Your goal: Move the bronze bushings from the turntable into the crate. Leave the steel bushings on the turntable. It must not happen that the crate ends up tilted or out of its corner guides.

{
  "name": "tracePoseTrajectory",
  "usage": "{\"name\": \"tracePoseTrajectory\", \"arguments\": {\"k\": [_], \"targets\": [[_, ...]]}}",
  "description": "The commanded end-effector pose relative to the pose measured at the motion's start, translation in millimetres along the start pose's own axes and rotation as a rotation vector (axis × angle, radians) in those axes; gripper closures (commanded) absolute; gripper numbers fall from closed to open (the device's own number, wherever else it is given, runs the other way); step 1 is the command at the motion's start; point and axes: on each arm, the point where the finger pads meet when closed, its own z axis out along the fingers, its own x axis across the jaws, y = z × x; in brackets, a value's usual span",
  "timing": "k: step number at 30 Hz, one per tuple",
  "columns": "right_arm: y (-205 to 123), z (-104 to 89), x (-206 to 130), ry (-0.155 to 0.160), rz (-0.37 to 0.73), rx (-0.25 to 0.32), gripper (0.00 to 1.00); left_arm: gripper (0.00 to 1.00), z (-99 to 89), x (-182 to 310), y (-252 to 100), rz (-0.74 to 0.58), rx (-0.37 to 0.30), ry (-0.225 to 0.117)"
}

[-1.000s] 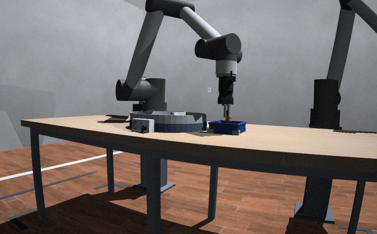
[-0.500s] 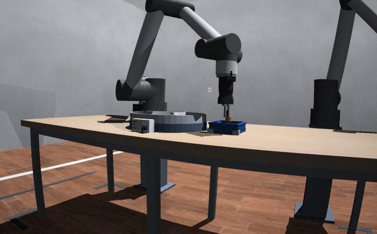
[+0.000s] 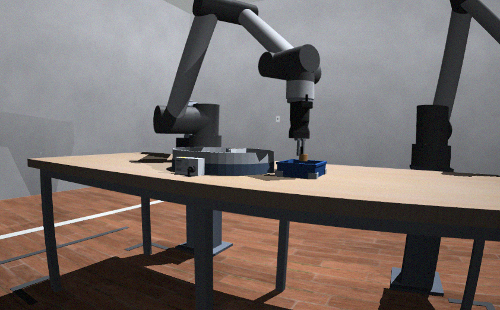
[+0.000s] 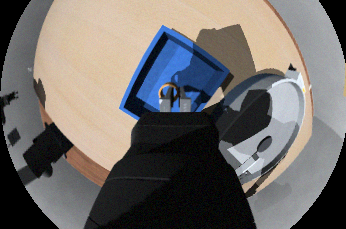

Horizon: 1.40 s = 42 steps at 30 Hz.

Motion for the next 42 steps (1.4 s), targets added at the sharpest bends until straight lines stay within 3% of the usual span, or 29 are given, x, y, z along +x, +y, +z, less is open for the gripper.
{"name": "tracePoseTrajectory", "arguments": {"k": [1,24,42], "targets": [[-0.6,2.0,-0.2,-0.001,0.0,0.002,1.0,0.0,-0.6,-0.1,0.4,0.0,-0.001,0.0],[-0.7,35.2,-0.2,-0.001,0.0,0.002,1.0,0.0,-0.6,-0.1,0.4,0.0,-0.001,0.0],[-0.7,39.0,-0.2,-0.001,0.0,0.002,1.0,0.0,-0.6,-0.1,0.4,0.0,-0.001,0.0]]}}
